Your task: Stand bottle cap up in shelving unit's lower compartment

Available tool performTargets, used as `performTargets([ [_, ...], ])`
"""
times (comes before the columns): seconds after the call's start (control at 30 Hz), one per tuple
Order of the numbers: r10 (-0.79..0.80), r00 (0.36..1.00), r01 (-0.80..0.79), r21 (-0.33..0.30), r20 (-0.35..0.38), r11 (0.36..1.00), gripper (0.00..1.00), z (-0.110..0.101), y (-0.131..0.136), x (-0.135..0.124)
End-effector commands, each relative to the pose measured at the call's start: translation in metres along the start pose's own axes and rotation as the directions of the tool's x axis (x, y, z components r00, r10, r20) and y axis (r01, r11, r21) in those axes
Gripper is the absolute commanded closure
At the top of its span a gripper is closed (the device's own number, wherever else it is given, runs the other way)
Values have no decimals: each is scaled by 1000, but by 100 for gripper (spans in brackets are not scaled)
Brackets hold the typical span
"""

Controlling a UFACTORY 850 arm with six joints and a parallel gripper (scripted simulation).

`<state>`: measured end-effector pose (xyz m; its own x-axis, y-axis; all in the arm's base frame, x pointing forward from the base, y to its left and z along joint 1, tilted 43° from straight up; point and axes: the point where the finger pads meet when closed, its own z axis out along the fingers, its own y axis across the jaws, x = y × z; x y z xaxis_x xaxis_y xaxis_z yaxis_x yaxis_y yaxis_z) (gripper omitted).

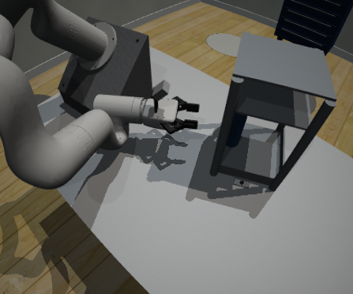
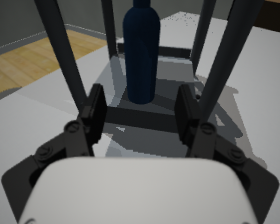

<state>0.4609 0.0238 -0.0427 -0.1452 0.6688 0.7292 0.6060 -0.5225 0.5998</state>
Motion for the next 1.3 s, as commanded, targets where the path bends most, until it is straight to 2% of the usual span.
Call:
performTargets([
  [0.0,0,1000,0,0,-1,1000,26,-5,0,0],
  [0.8,0,1000,0,0,-1,1000,26,-8,0,2],
  [1.27,0,1000,0,0,-1,1000,26,-8,0,20],
])
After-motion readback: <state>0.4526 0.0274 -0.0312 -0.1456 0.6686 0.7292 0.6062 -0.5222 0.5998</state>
